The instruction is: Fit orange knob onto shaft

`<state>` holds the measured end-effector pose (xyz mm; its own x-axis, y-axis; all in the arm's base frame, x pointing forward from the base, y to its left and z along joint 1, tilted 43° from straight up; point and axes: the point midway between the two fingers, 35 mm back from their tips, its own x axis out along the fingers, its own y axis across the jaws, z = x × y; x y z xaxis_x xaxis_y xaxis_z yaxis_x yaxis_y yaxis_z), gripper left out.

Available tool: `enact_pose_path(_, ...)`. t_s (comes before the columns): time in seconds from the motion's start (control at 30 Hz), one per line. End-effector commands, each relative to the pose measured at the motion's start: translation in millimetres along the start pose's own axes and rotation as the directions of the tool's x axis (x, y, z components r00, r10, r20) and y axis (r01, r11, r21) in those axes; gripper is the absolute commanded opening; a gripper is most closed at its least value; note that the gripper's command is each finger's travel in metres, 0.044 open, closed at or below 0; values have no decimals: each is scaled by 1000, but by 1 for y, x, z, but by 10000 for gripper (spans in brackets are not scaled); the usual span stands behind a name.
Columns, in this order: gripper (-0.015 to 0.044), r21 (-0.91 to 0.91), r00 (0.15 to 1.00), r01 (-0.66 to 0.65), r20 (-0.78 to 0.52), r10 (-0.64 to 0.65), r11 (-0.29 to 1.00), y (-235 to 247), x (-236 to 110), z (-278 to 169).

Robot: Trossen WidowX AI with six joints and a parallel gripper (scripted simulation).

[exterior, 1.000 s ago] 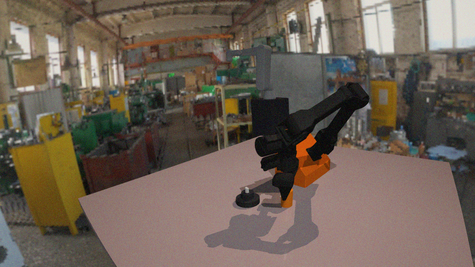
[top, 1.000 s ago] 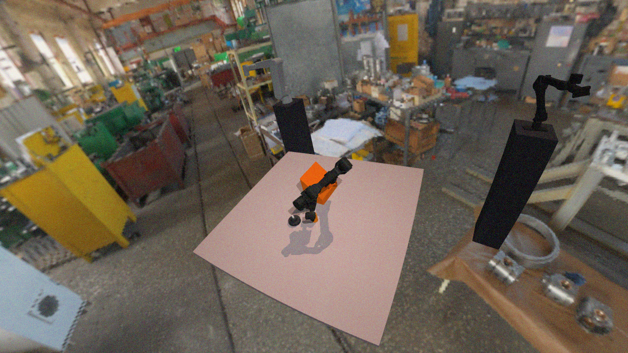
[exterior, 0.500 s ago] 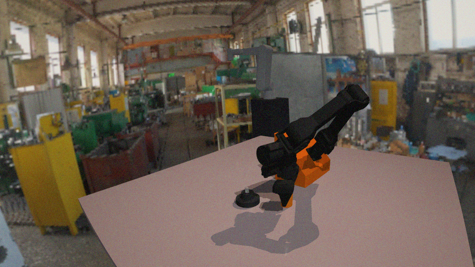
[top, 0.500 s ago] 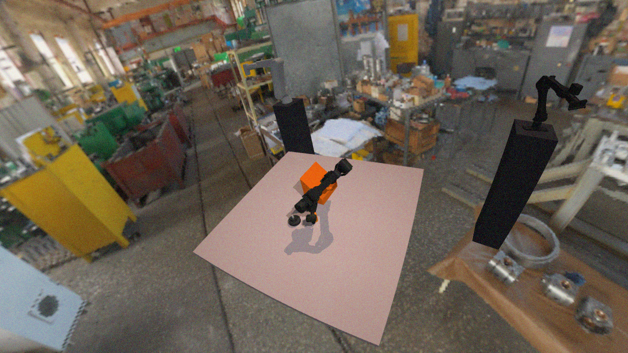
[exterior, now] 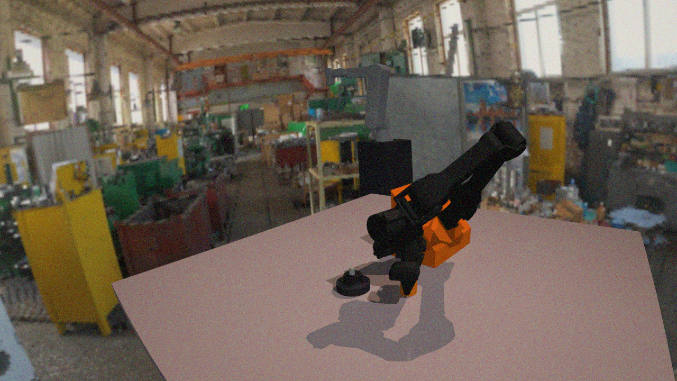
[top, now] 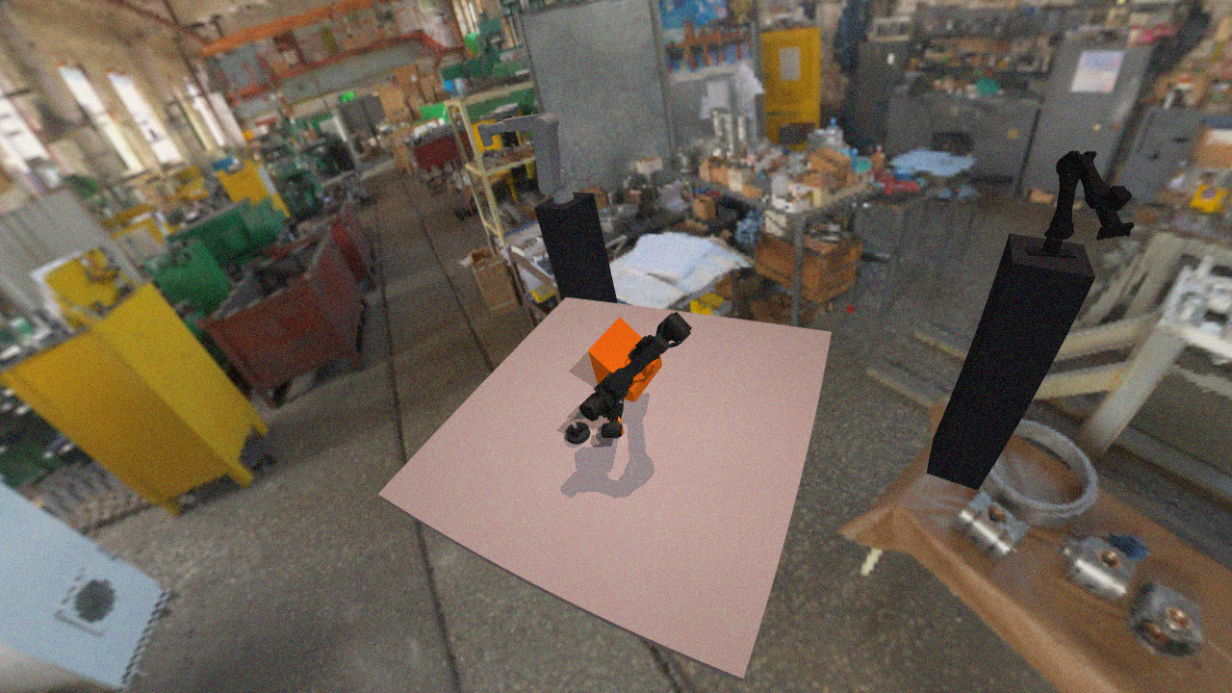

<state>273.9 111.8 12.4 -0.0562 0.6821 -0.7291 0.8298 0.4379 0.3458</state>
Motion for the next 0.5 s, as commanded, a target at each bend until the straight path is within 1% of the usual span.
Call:
enact_pose_path(0.0, 151, 6, 1000, 1, -4, -1, 1000, -1, 2, 0)
enact_pose_path(0.2, 111, 6, 1000, 1, -4, -1, 1000, -1, 2, 0)
enact_pose_path(0.33, 6, 6, 1000, 1, -2, -1, 1000, 2, -5, 1)
enact_pose_path(0.47, 0, 6, 1000, 3, 2, -3, 1000, 8, -26, 4)
